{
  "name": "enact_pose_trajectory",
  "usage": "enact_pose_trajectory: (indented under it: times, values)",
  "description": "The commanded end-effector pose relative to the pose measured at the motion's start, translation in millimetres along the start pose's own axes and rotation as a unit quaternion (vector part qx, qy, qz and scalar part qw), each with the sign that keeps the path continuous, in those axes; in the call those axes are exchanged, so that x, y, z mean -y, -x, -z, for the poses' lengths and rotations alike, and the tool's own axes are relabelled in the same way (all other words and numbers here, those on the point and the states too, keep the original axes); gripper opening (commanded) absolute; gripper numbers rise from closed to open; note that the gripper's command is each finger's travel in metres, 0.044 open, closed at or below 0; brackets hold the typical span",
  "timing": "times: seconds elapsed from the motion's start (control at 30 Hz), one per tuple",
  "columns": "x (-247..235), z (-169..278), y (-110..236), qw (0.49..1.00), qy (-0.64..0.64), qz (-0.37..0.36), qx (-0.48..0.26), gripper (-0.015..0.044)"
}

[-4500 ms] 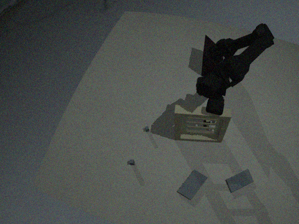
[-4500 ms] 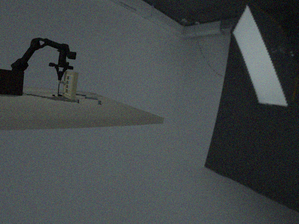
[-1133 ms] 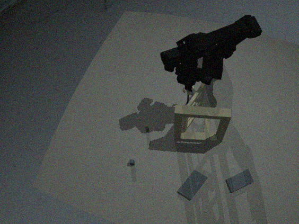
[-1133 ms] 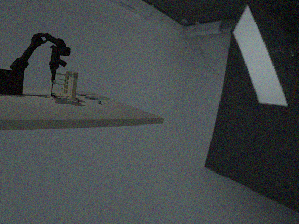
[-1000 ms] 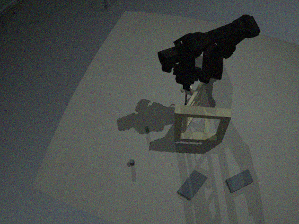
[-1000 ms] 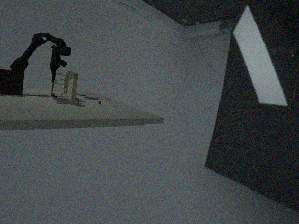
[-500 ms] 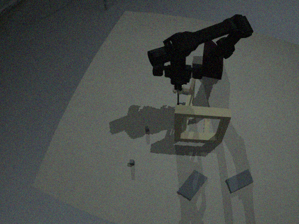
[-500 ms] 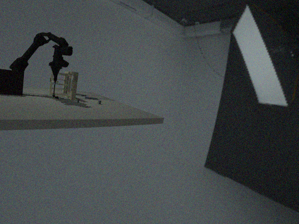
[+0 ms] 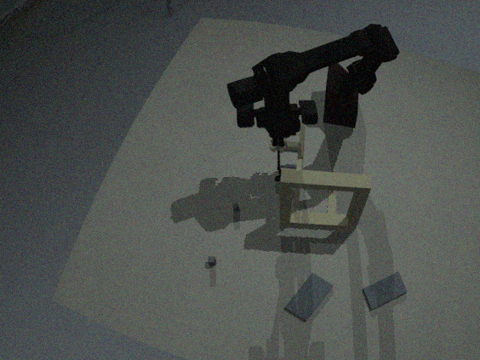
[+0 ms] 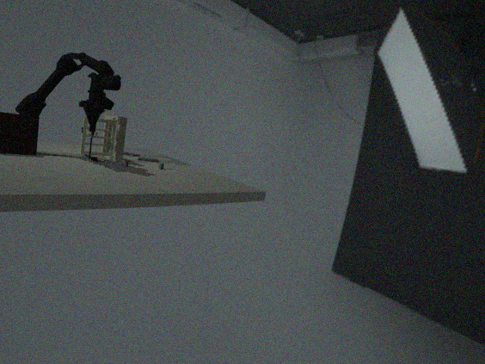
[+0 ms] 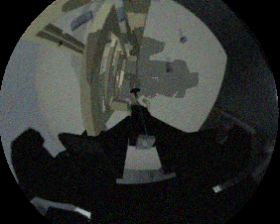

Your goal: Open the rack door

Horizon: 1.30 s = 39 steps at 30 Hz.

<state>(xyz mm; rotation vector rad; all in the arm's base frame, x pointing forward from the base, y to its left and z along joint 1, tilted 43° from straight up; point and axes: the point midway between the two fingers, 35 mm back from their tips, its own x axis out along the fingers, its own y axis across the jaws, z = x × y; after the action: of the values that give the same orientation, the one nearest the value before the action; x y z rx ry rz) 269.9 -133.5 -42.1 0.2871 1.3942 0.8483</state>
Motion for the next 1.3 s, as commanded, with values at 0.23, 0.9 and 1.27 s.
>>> enact_pose_trajectory:
  times: [0.23,0.9,1.27]
  values:
    - [2,-1,0,1.000,0.008,0.000,-0.001,0.0080]
    - [3,-1,13,1.000,0.008,0.000,-0.002,0.0300]
    - [4,-2,27,1.000,0.008,0.000,-0.002,0.0300]
